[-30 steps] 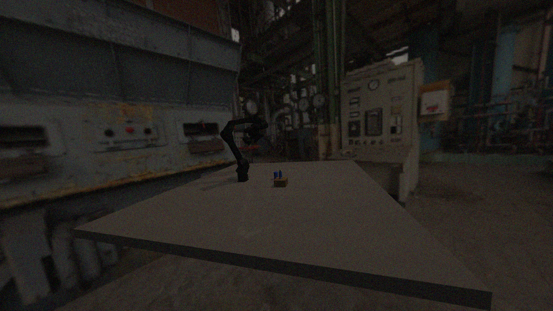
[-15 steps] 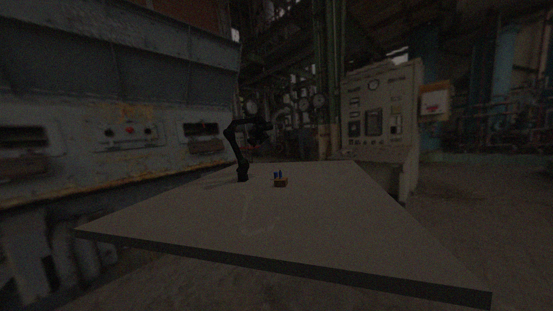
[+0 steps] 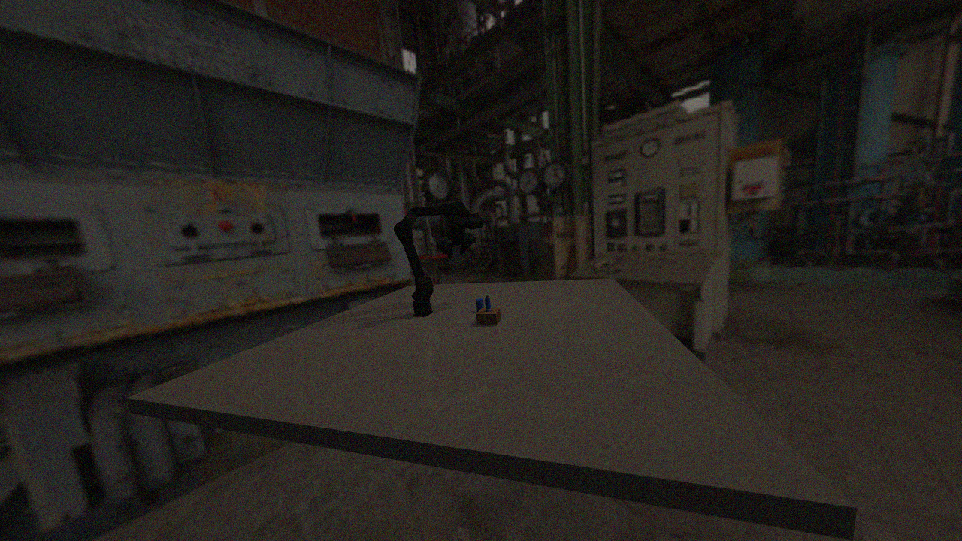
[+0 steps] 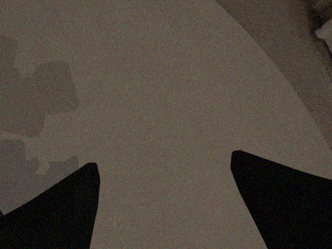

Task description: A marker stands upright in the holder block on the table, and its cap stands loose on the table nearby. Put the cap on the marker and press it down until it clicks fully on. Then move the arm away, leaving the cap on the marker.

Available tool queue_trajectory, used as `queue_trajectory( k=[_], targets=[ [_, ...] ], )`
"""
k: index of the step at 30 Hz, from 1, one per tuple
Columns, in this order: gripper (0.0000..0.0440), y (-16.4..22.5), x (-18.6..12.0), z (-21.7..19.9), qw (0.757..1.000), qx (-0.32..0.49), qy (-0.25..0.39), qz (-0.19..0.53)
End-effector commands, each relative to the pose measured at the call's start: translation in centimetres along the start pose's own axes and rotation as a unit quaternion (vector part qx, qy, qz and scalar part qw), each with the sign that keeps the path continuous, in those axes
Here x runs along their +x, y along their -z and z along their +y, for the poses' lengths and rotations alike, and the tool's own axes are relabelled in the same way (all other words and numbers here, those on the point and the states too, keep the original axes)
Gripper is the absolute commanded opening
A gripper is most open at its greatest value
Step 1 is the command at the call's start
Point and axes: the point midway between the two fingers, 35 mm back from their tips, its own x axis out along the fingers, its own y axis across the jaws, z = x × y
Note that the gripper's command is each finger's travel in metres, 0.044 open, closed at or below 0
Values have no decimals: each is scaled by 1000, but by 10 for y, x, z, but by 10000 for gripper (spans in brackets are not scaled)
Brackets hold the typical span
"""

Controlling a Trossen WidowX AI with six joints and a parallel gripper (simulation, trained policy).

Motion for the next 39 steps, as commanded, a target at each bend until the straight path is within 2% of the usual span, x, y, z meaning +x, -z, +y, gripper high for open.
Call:
queue_trajectory(
  k=[1,39],
  targets=[
    [324,8,-3,-3,1000,4,2,11],
    [318,130,-42,1,988,87,-10,129]
  ],
)
